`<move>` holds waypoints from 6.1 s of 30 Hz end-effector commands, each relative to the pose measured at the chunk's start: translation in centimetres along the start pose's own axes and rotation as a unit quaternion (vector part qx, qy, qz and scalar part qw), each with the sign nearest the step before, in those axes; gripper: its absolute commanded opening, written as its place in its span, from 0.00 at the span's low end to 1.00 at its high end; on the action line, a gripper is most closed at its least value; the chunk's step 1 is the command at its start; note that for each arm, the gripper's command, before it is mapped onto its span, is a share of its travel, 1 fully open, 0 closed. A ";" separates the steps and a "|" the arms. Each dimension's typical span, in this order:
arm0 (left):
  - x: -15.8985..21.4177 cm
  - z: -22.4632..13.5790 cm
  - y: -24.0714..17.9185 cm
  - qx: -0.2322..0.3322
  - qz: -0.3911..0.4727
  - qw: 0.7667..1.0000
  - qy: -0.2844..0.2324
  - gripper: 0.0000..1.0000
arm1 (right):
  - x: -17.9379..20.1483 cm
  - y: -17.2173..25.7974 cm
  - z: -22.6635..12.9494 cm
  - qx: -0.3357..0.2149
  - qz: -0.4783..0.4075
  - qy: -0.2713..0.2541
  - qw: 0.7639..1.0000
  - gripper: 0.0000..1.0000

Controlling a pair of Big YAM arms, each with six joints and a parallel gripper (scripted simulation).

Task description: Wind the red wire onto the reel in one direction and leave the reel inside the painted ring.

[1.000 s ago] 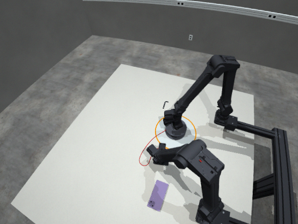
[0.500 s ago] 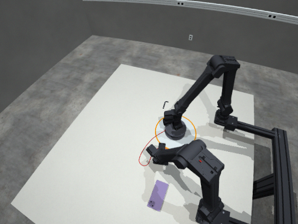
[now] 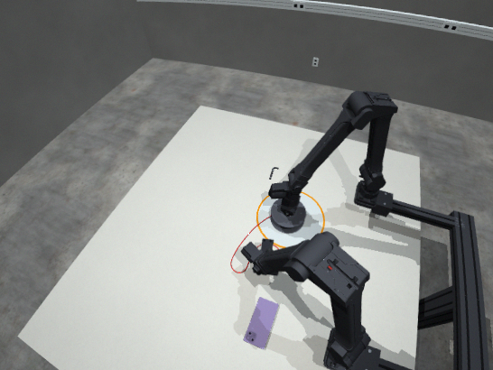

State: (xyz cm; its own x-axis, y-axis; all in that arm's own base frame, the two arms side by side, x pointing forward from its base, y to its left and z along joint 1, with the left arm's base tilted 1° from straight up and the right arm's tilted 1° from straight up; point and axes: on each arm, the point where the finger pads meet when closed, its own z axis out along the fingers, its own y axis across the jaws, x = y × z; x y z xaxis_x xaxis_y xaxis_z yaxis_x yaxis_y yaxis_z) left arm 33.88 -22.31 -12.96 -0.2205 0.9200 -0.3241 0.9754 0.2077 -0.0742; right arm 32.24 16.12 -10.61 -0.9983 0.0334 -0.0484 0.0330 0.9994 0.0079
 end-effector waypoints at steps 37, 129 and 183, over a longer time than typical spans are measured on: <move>0.3 0.3 0.1 -0.004 -0.005 1.000 -0.007 0.00 | 0.7 0.0 1.8 0.022 0.593 0.006 0.805 0.00; -1.3 -0.1 0.9 -0.008 -0.003 1.000 0.016 0.00 | 2.3 -3.0 1.9 0.003 0.030 -0.013 0.999 0.52; -0.9 -0.3 0.9 -0.005 0.028 0.999 0.041 0.00 | 2.3 -3.0 1.9 0.018 0.241 -0.003 0.970 0.00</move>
State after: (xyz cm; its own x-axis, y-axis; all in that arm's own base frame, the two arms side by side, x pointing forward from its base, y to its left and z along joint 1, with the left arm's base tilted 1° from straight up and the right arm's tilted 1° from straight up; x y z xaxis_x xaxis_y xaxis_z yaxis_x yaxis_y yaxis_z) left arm 33.28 -22.14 -13.07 -0.1807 0.9547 -0.2364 0.9831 0.1685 -0.0710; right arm 29.86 12.88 -12.27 -0.6845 0.7263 -0.0628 0.7277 0.6859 0.0007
